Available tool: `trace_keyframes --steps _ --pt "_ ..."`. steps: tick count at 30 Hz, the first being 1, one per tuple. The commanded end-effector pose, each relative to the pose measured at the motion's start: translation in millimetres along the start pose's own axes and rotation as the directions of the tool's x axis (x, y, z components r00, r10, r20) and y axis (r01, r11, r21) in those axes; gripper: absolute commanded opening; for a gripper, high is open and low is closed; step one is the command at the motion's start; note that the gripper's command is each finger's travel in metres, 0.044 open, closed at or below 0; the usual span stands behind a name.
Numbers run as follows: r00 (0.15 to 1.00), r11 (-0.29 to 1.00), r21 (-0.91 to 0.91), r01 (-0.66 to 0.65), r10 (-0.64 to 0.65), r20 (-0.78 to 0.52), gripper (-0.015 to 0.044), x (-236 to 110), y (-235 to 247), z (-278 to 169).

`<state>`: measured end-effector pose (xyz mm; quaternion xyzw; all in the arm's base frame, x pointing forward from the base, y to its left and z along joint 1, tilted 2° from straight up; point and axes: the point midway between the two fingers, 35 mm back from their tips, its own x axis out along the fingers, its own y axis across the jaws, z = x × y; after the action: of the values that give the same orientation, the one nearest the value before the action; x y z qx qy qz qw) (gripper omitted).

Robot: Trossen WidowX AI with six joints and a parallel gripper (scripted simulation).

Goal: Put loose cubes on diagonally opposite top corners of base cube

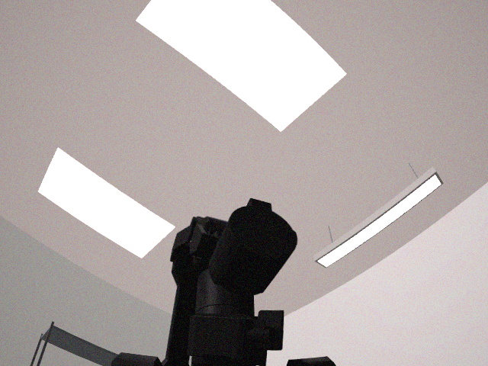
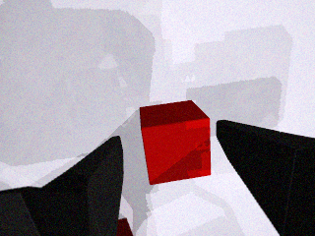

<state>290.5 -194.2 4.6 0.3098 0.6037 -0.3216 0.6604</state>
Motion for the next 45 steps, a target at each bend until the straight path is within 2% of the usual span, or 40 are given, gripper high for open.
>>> trace_keyframes --steps 1,4,5,10,45 --pt "1.0 1.0 0.003 0.008 -0.008 -0.013 0.0186 4.5 -1.9 -3.9" --pt "1.0 1.0 0.003 0.008 -0.008 -0.013 0.0107 4.5 -1.9 -3.9" --pt "1.0 1.0 0.003 0.008 -0.008 -0.013 0.0105 4.5 -1.9 -3.9" --pt "1.0 1.0 0.003 0.008 -0.008 -0.013 0.0105 0.1 -1.5 -3.0" --pt "1.0 1.0 0.003 0.008 -0.008 -0.013 0.0105 -105.4 0.6 -2.1"
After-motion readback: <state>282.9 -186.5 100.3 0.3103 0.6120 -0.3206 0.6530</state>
